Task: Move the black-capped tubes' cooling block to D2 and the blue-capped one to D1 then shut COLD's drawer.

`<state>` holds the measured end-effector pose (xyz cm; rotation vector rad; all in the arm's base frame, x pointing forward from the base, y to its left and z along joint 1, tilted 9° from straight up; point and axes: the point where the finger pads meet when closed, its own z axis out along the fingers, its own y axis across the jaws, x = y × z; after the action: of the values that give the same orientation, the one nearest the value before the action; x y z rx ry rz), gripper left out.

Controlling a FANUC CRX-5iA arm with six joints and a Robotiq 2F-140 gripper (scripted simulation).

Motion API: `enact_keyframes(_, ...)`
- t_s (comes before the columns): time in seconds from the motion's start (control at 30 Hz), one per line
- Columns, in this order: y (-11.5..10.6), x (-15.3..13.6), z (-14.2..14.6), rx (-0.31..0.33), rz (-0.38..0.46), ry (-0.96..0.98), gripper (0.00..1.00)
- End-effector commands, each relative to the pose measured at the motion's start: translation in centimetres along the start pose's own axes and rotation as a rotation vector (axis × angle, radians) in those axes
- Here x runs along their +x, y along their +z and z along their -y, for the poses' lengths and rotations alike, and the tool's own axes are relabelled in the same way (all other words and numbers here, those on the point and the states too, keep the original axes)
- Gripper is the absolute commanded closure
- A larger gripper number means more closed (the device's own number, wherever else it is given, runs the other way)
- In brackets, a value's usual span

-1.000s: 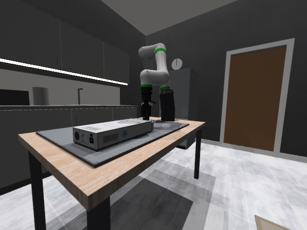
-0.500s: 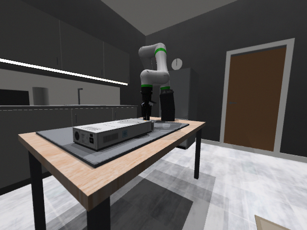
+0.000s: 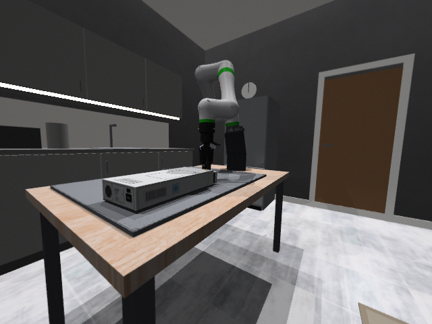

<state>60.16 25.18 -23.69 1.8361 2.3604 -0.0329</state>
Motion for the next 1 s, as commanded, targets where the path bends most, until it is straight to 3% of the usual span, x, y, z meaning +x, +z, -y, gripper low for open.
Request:
enact_keyframes(0.0,-0.11,0.03,-0.02,-0.002,-0.001,0.0,0.66)
enact_keyframes(0.97,-0.1,0.04,0.62,-0.002,-0.001,0.0,0.66)
